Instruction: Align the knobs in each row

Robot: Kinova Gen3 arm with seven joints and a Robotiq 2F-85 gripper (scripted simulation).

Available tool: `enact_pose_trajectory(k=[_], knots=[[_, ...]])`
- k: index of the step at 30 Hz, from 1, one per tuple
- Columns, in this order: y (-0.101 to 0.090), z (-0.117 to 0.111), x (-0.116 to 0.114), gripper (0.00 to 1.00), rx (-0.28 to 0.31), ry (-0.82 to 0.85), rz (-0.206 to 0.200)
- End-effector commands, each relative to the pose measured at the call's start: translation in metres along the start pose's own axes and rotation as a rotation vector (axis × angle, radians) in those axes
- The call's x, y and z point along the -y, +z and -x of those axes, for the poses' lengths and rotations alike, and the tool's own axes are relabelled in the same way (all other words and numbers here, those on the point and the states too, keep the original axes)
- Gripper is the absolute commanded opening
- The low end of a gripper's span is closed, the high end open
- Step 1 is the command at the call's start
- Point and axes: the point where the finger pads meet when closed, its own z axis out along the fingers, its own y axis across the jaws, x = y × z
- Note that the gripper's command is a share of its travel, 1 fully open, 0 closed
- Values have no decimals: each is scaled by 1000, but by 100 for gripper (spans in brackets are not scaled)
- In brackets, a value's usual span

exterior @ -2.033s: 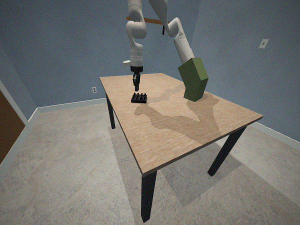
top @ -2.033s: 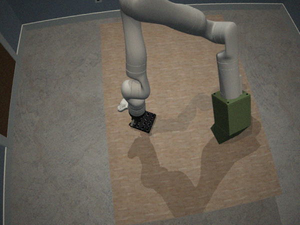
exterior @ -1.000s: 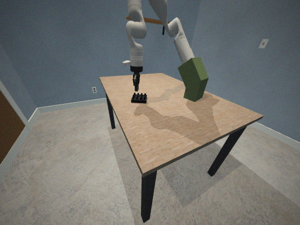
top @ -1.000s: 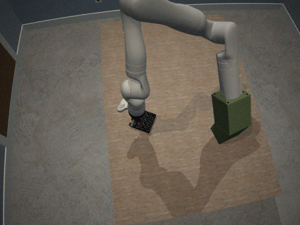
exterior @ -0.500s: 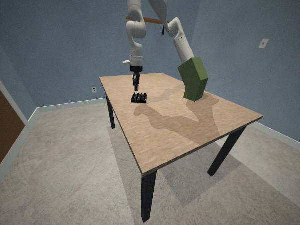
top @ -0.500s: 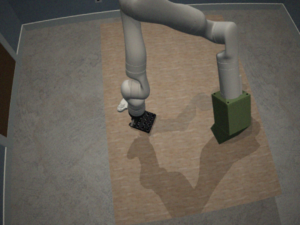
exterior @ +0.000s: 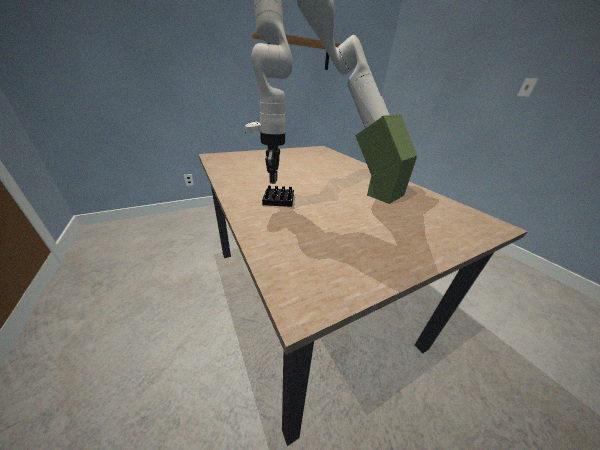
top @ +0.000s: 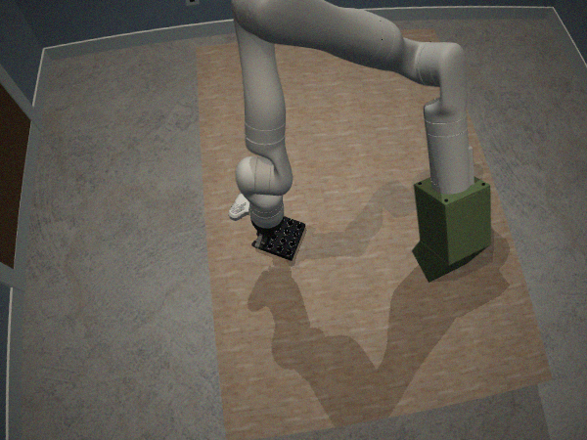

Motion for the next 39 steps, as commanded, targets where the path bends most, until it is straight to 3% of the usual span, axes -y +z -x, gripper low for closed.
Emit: enact_pose_trajectory(k=[1,39], knots=[[2,0,0,19,2,1,1],[40,1,0,19,2,1,1]])
